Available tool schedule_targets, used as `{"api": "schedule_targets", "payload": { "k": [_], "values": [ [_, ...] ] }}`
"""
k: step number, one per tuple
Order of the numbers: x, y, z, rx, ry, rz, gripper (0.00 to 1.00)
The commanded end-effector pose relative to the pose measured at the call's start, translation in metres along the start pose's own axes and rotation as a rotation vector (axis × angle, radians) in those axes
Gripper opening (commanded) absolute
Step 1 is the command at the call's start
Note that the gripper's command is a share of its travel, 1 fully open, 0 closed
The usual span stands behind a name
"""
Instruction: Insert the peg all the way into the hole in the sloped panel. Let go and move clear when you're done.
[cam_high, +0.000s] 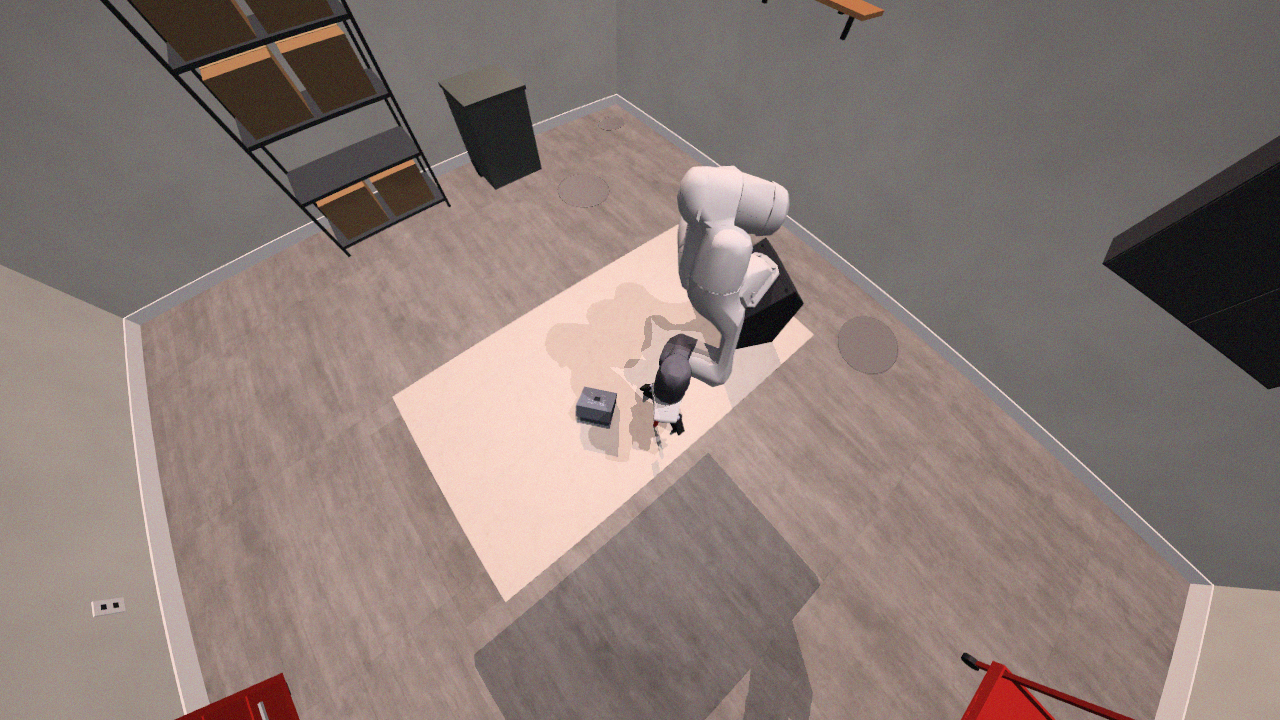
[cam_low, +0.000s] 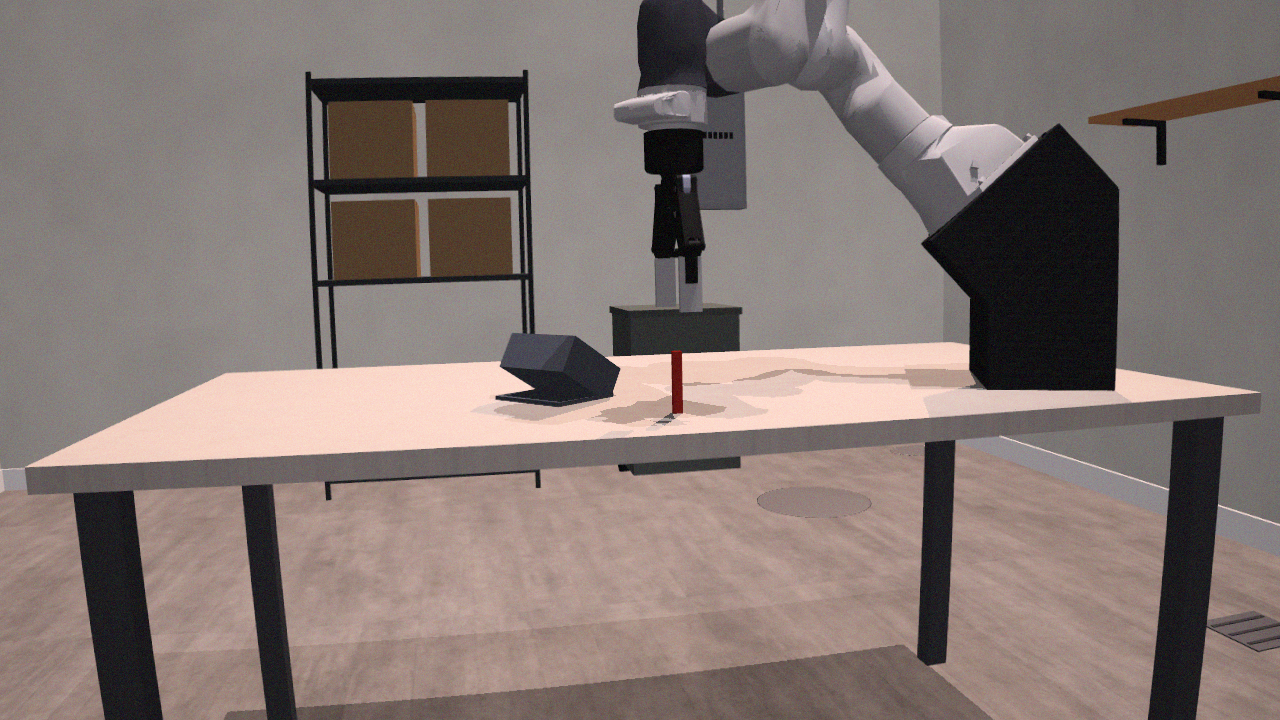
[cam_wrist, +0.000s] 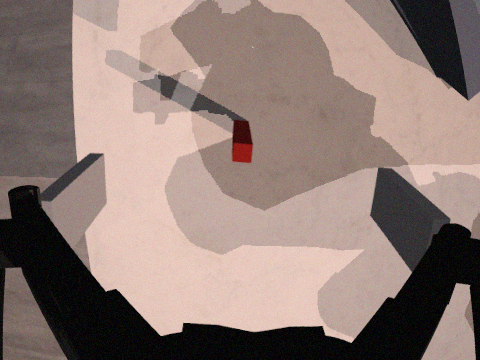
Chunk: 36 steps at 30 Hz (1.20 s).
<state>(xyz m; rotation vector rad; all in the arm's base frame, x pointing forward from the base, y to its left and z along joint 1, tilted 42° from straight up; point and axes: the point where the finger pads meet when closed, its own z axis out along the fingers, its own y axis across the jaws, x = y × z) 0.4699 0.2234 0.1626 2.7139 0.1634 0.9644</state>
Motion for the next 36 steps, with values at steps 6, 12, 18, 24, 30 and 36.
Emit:
{"api": "schedule_targets", "payload": {
  "k": [6,12,18,24,30,36],
  "values": [
    [0.003,0.000,0.002,0.002,0.008,0.033,1.00],
    [0.003,0.000,0.010,0.002,0.007,0.032,1.00],
    [0.002,0.001,0.018,-0.002,0.005,0.030,1.00],
    [0.002,0.001,0.025,-0.003,0.005,0.029,1.00],
    [0.003,0.001,0.035,-0.003,0.004,0.029,1.00],
    [0.003,0.001,0.043,-0.003,0.004,0.029,1.00]
  ]
}}
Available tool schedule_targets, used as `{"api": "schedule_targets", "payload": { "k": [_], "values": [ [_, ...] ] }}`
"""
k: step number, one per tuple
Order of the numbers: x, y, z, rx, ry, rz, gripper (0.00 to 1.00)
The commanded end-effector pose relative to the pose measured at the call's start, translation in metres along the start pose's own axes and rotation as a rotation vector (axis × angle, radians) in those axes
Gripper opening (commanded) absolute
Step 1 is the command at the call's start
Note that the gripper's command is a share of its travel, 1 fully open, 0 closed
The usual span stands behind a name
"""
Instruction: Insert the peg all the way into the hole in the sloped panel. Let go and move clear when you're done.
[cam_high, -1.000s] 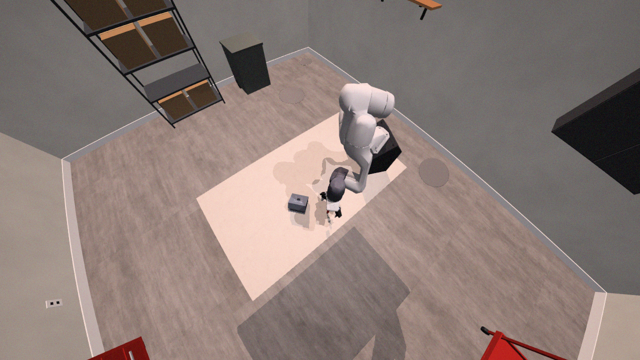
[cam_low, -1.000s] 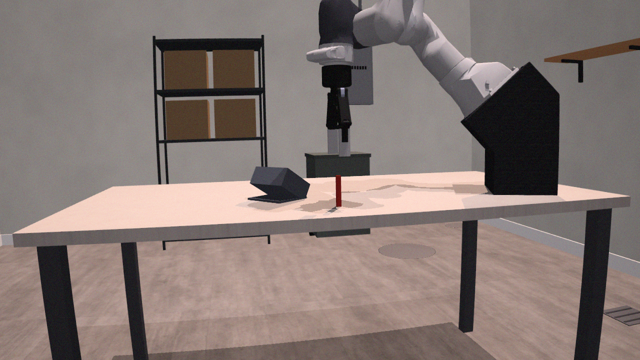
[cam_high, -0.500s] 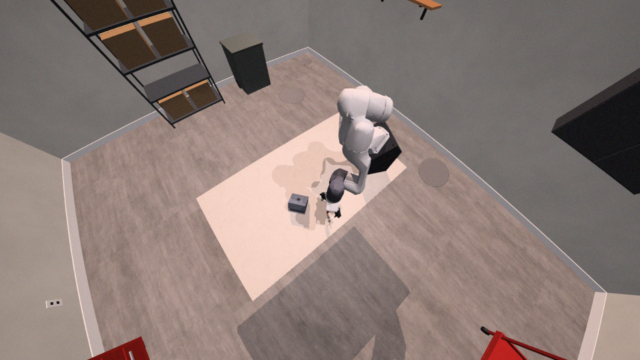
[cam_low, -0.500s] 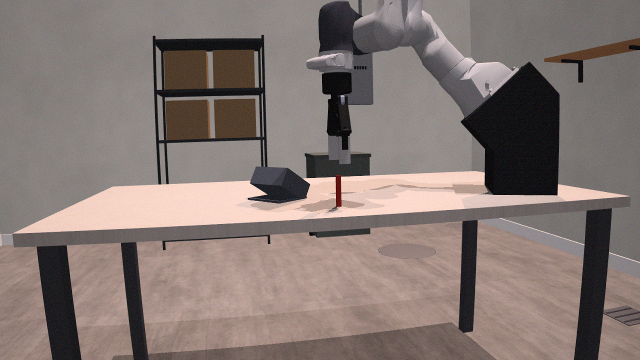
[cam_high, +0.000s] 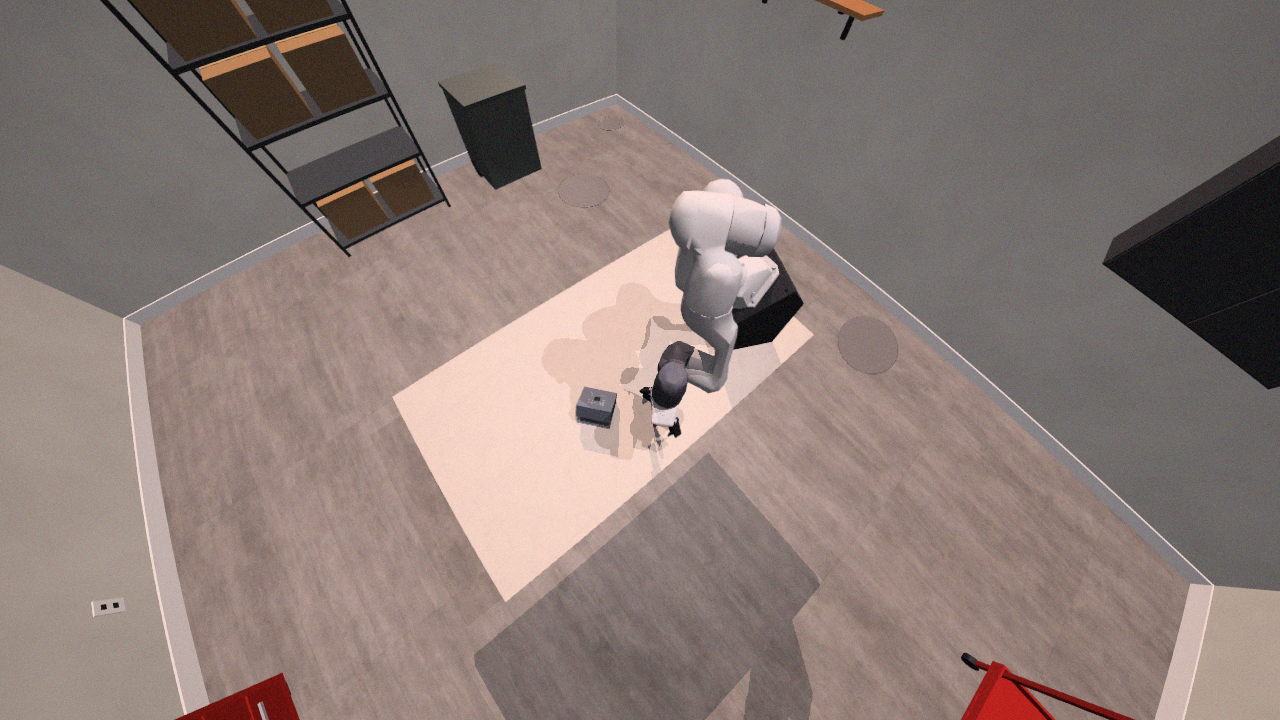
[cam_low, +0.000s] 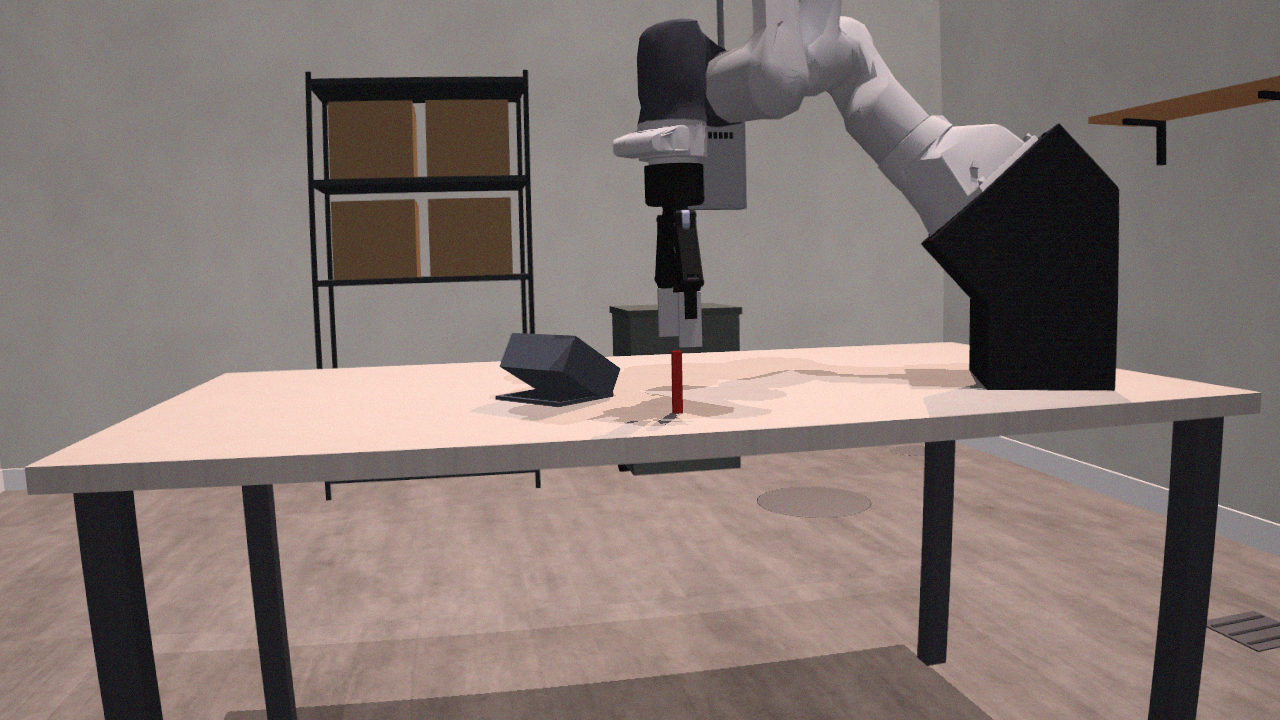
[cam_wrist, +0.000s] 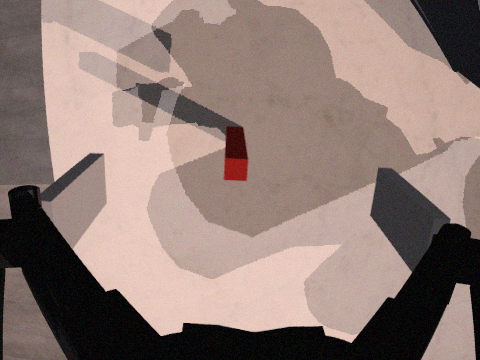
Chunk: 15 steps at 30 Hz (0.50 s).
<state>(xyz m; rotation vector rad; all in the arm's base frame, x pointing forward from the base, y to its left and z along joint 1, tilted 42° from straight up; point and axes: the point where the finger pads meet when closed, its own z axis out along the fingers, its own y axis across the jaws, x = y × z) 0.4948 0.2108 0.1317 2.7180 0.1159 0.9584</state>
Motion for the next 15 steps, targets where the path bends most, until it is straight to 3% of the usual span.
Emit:
{"api": "schedule_targets", "payload": {
  "k": [1,15],
  "values": [
    [0.004,-0.004,0.002,0.008,0.013,-0.001,1.00],
    [0.005,-0.005,0.023,0.009,0.013,0.000,1.00]
  ]
}}
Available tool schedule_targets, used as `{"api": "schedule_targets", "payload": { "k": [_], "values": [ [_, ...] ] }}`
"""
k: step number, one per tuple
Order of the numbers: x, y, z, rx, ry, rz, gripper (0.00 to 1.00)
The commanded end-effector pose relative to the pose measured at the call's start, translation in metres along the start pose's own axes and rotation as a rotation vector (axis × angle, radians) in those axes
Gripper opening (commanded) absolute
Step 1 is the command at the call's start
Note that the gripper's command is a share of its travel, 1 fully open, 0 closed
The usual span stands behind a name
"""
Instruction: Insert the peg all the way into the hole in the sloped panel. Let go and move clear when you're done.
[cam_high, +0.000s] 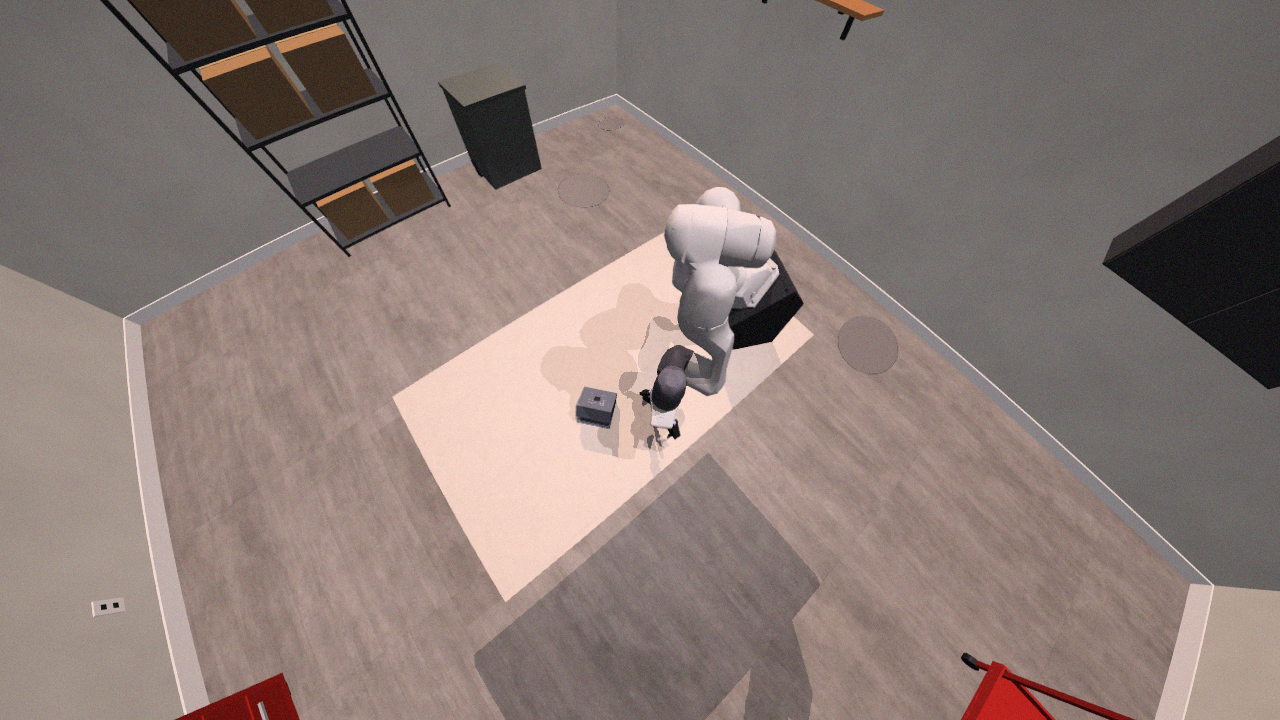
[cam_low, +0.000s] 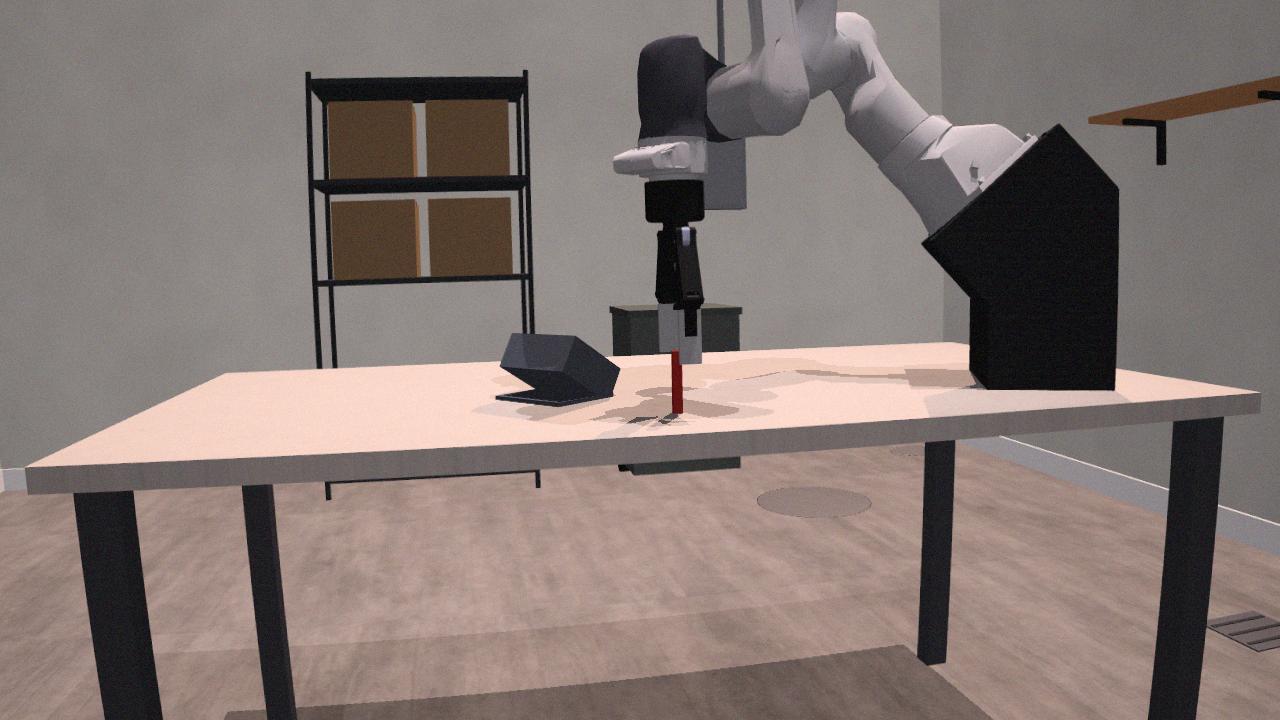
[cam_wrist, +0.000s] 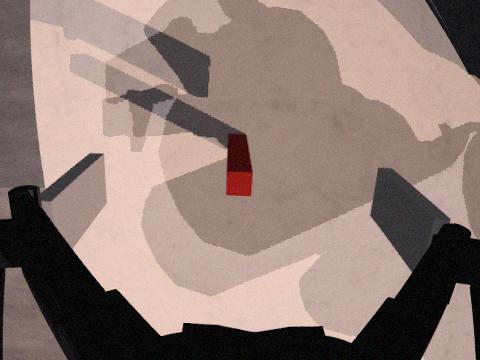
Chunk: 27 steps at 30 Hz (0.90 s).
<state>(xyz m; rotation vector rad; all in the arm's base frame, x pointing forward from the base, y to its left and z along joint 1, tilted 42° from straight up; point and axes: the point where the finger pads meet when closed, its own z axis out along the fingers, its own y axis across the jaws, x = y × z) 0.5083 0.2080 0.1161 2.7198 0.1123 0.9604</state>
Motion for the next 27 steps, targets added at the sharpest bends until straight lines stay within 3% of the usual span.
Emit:
{"api": "schedule_targets", "payload": {
  "k": [1,7,27],
  "values": [
    [0.0049,-0.0036,0.0030,0.008,0.013,-0.003,1.00],
    [0.0061,-0.0040,0.0059,0.008,0.013,-0.003,1.00],
    [0.0027,-0.0014,0.0051,0.002,0.005,0.002,0.68]
  ]
}}
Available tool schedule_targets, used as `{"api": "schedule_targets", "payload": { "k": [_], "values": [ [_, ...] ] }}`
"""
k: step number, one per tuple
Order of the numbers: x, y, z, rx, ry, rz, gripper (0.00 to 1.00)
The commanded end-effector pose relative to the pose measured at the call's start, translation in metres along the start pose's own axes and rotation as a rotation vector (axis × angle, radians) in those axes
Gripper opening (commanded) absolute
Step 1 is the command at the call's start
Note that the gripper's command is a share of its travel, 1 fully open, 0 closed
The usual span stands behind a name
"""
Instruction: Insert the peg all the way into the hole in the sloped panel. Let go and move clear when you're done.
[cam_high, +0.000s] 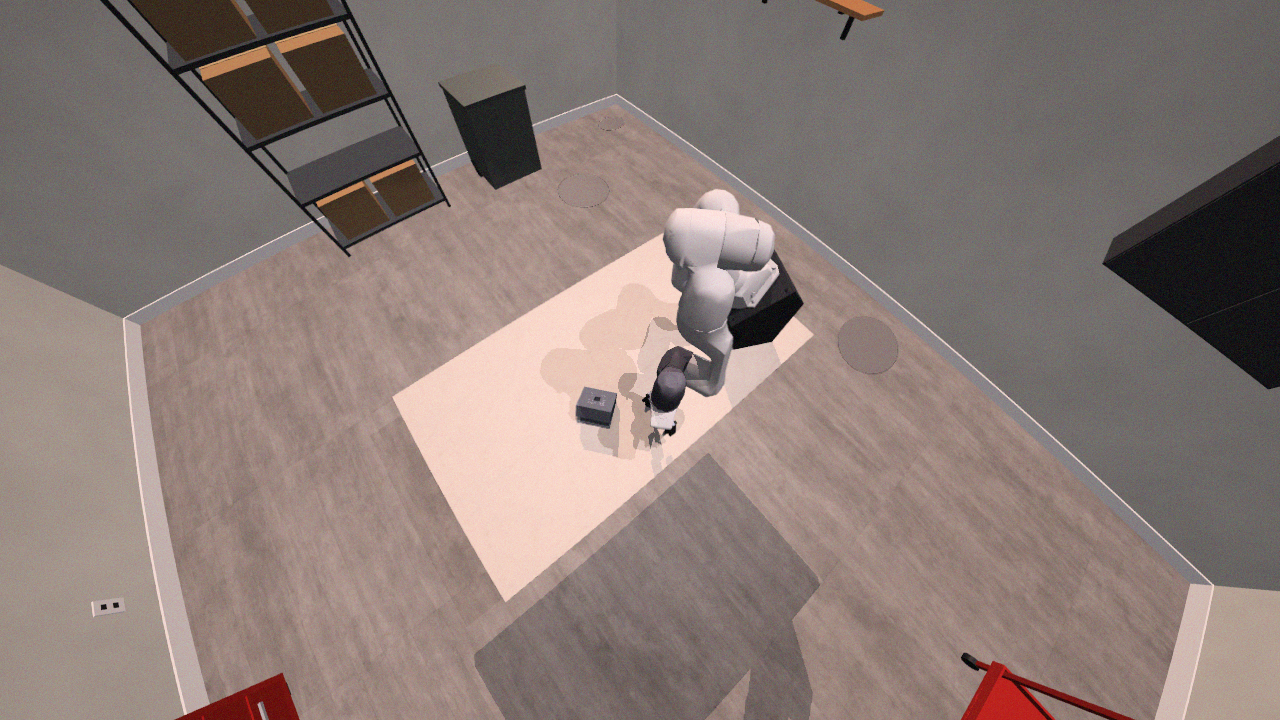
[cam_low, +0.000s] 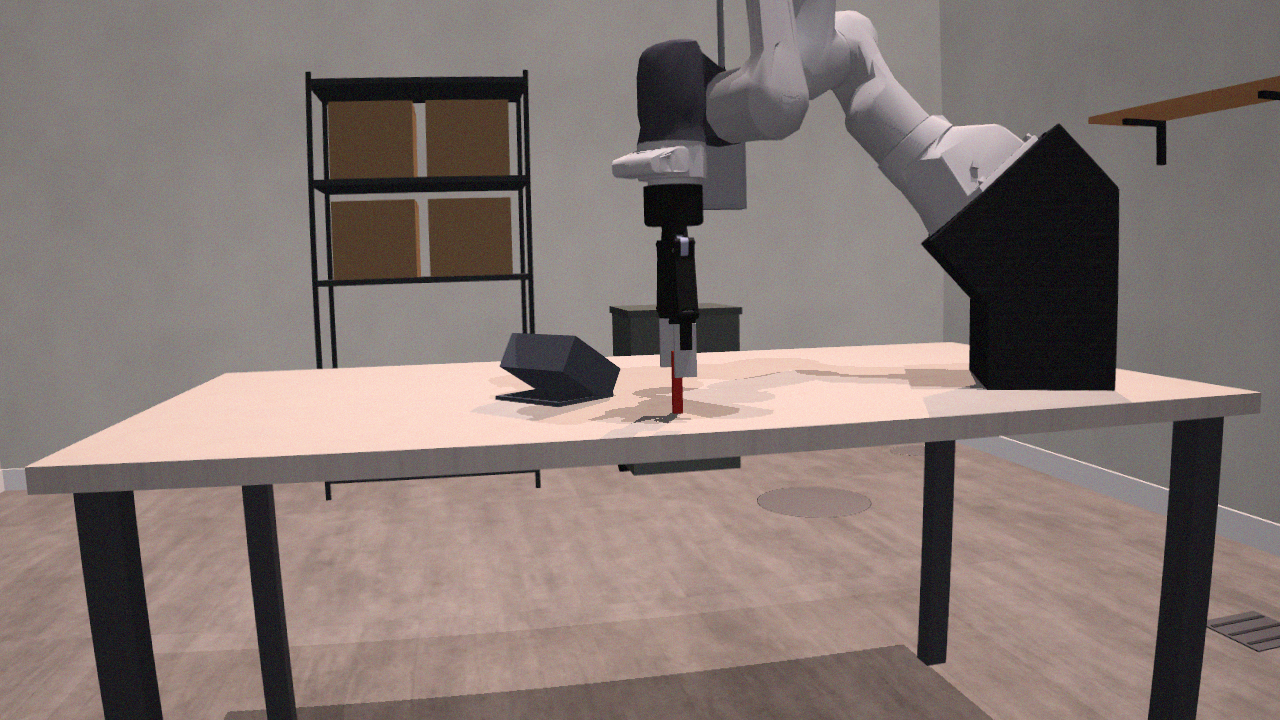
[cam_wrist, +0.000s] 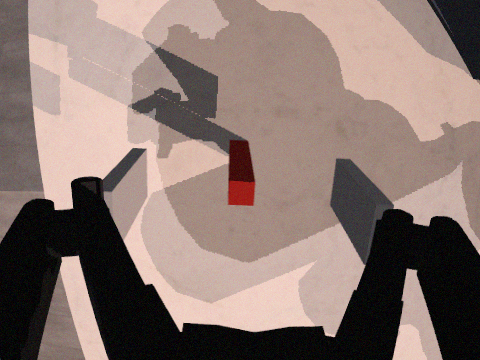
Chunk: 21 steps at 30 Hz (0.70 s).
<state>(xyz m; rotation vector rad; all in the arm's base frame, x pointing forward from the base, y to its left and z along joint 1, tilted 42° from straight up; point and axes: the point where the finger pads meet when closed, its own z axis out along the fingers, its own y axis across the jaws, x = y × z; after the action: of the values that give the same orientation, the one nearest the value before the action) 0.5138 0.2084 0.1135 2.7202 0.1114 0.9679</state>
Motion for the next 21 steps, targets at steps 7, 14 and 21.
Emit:
{"api": "schedule_targets", "payload": {
  "k": [7,14,21],
  "values": [
    [0.0000,-0.0002,-0.0002,0.000,0.000,0.000,0.55],
    [0.0000,-0.0002,-0.0002,0.000,0.000,0.000,0.47],
    [0.0000,-0.0002,-0.0002,0.000,0.000,0.000,0.34]
  ]
}}
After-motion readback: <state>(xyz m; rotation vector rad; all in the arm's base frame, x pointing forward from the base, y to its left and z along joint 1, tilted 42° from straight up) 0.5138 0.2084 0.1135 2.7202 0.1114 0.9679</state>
